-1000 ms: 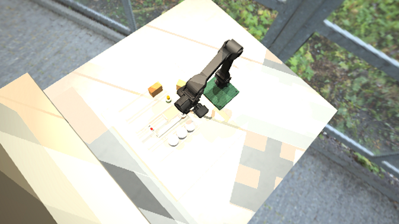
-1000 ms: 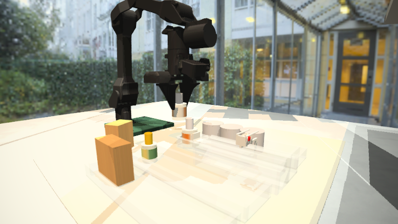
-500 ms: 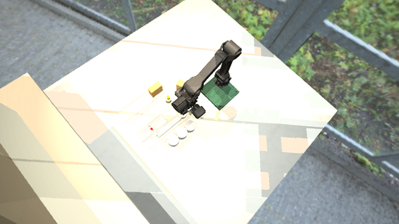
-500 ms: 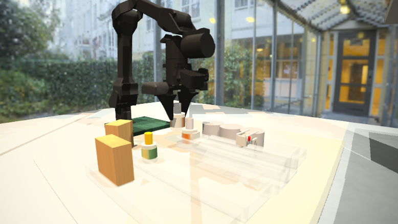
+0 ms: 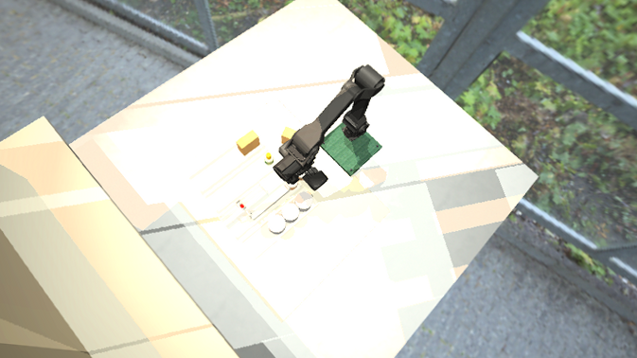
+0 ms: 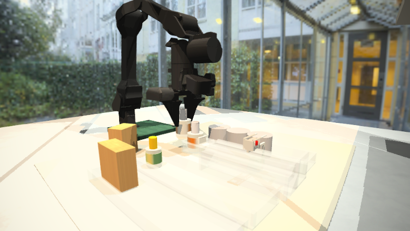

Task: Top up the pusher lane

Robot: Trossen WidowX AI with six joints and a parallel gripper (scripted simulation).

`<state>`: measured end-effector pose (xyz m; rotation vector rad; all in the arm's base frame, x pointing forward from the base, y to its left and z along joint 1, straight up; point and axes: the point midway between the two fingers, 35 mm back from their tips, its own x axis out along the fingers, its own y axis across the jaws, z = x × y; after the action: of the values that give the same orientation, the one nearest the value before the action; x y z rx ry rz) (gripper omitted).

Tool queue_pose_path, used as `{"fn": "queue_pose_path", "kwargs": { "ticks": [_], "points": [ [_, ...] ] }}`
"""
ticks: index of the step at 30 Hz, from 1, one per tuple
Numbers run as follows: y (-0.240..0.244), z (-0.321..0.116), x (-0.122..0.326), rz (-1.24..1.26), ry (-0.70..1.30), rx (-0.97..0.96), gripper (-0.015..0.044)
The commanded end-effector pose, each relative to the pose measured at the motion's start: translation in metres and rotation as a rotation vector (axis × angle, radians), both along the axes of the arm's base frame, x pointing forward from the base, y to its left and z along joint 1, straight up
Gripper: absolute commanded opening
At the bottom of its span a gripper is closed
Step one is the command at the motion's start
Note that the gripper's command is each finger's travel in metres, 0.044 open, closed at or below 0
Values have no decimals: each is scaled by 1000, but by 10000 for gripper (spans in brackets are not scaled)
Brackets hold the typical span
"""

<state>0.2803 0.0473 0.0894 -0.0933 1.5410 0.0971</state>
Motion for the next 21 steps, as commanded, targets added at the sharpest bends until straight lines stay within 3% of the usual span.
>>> {"fn": "queue_pose_path", "kwargs": {
  "ticks": [1,21],
  "points": [
    [0,0,2,4,-3,-1,0],
    [1,0,9,4,-3,-1,0]
  ]
}}
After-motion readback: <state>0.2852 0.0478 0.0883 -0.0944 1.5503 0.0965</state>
